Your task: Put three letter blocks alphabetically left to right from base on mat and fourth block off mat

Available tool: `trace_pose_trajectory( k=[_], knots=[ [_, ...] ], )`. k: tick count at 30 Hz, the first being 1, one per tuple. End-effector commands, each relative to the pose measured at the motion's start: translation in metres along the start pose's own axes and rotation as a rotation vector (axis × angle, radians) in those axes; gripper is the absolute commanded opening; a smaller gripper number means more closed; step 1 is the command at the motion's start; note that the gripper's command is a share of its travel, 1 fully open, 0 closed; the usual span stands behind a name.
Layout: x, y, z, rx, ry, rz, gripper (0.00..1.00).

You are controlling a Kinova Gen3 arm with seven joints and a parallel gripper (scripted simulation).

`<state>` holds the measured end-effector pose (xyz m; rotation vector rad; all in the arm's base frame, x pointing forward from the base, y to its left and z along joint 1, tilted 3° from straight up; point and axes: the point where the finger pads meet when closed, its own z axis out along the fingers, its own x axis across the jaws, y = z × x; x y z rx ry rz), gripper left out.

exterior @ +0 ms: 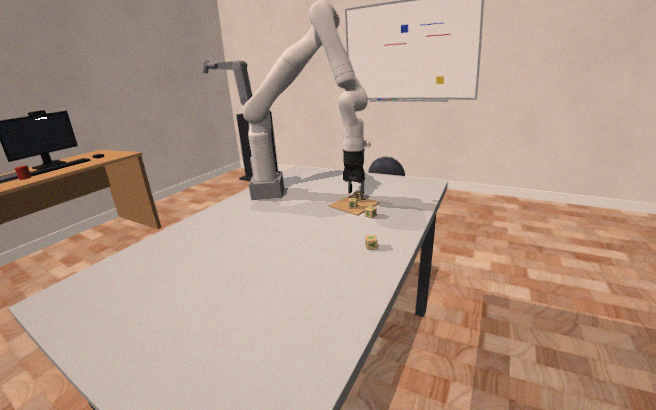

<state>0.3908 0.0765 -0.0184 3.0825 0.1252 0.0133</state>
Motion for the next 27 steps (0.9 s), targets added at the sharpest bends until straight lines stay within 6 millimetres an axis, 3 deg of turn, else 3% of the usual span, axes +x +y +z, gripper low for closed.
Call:
trace_pose_trajectory(
  k=[1, 13, 18, 19, 27],
  knots=[
    [0.006, -0.006, -0.021, 0.007, 0.022, -0.010, 0.87],
    [0.005, -0.006, -0.063, 0.007, 0.022, -0.010, 0.87],
    [0.005, -0.006, -0.067, 0.007, 0.022, -0.010, 0.87],
    [0.005, -0.006, -0.067, 0.007, 0.022, -0.010, 1.00],
    [0.005, -0.006, -0.067, 0.007, 0.022, -0.010, 1.00]
  ],
)
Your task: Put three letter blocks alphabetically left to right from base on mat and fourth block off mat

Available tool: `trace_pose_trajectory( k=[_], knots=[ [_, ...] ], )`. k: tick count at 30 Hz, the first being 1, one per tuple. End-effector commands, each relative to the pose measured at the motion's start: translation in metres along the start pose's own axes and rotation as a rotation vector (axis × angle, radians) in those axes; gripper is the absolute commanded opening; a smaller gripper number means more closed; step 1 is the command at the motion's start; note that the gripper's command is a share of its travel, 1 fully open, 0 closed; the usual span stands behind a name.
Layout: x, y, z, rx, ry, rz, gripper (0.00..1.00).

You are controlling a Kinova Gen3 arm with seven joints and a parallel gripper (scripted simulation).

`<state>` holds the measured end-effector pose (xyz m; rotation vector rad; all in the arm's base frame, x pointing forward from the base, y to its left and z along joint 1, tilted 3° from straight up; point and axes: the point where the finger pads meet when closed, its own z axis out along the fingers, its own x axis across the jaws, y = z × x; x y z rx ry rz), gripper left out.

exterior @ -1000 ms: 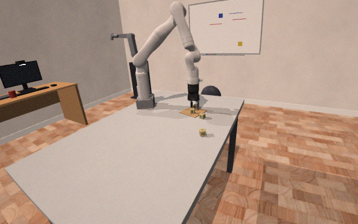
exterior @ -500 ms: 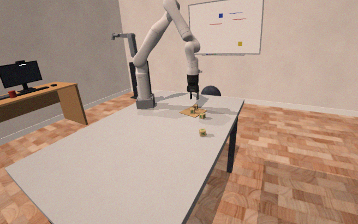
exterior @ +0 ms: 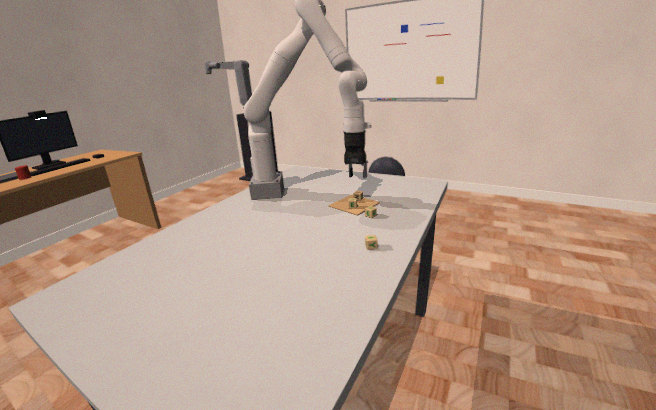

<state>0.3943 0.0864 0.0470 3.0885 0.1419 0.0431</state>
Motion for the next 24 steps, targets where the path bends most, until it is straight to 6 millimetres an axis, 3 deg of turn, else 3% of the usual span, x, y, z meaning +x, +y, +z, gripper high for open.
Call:
trace_pose_trajectory(
  k=[1, 16, 24],
  knots=[
    [0.001, 0.000, -0.001, 0.001, 0.002, 0.000, 1.00],
    [0.001, 0.001, -0.001, 0.001, 0.002, -0.008, 1.00],
    [0.004, 0.040, 0.000, 0.000, 0.001, -0.177, 1.00]
  ],
)
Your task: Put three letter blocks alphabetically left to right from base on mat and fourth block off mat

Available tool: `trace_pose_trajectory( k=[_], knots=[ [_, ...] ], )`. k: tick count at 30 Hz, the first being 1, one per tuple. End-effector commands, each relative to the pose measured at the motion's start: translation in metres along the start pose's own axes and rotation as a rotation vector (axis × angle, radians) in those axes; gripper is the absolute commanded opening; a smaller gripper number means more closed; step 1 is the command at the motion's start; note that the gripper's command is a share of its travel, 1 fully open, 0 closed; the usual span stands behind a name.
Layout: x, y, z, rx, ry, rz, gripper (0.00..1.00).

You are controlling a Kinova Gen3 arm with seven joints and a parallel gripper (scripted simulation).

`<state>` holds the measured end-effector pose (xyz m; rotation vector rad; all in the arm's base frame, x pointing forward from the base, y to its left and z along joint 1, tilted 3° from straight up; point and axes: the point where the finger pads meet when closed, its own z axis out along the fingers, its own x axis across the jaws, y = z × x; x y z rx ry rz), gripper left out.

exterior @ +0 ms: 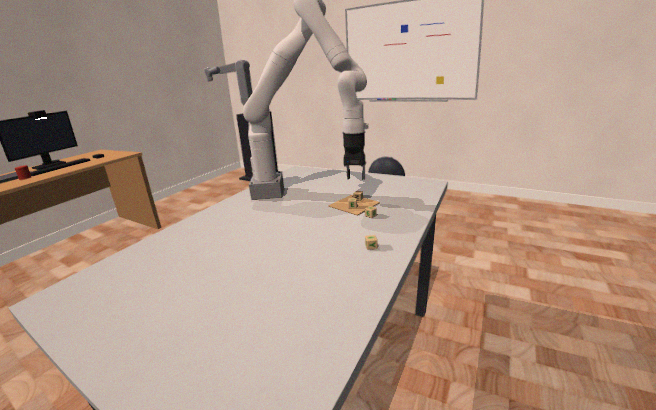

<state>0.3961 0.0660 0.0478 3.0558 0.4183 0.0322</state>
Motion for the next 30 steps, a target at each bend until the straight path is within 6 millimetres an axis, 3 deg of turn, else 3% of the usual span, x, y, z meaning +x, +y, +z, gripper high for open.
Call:
trace_pose_trajectory(
  k=[1, 10, 30],
  knots=[
    [-0.001, 0.027, -0.001, 0.005, 0.005, -0.025, 1.00],
    [-0.005, 0.055, -0.001, 0.003, 0.007, -0.142, 1.00],
    [-0.005, 0.056, -0.001, 0.003, 0.007, -0.145, 1.00]
  ],
)
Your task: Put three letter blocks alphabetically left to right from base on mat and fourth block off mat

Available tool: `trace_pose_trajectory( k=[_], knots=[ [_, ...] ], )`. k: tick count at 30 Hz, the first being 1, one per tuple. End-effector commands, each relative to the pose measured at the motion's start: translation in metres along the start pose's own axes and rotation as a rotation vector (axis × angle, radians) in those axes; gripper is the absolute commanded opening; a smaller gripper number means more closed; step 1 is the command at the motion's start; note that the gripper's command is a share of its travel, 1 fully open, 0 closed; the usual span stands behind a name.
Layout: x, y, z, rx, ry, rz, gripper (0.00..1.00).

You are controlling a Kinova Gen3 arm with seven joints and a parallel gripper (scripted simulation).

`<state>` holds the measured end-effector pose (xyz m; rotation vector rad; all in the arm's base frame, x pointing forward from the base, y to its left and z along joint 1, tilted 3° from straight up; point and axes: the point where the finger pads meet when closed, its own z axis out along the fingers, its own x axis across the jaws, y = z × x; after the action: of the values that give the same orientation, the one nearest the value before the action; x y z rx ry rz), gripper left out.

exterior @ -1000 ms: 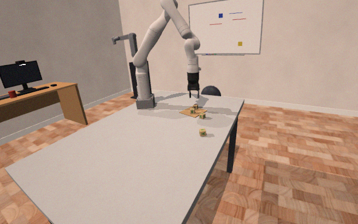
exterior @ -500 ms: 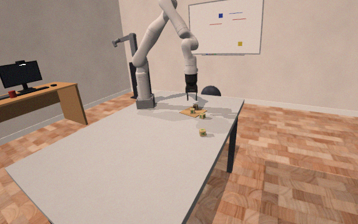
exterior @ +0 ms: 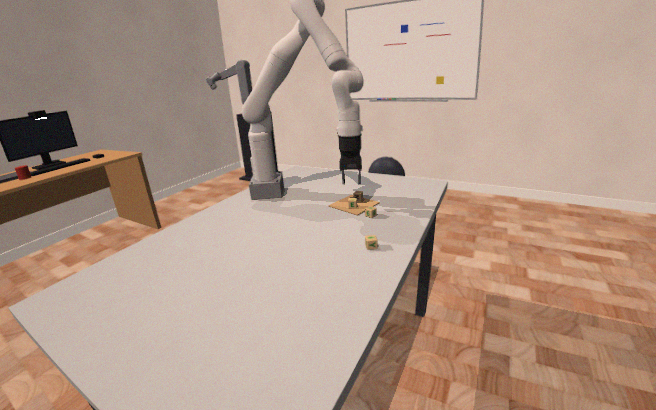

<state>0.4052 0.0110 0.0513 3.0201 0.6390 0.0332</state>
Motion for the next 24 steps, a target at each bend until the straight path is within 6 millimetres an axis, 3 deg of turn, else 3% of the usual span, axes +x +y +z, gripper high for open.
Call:
trace_pose_trajectory(
  k=[1, 24],
  knots=[
    [0.000, 0.000, -0.001, 0.000, 0.002, 0.000, 1.00],
    [0.001, 0.001, 0.014, 0.001, 0.000, -0.002, 1.00]
  ],
)
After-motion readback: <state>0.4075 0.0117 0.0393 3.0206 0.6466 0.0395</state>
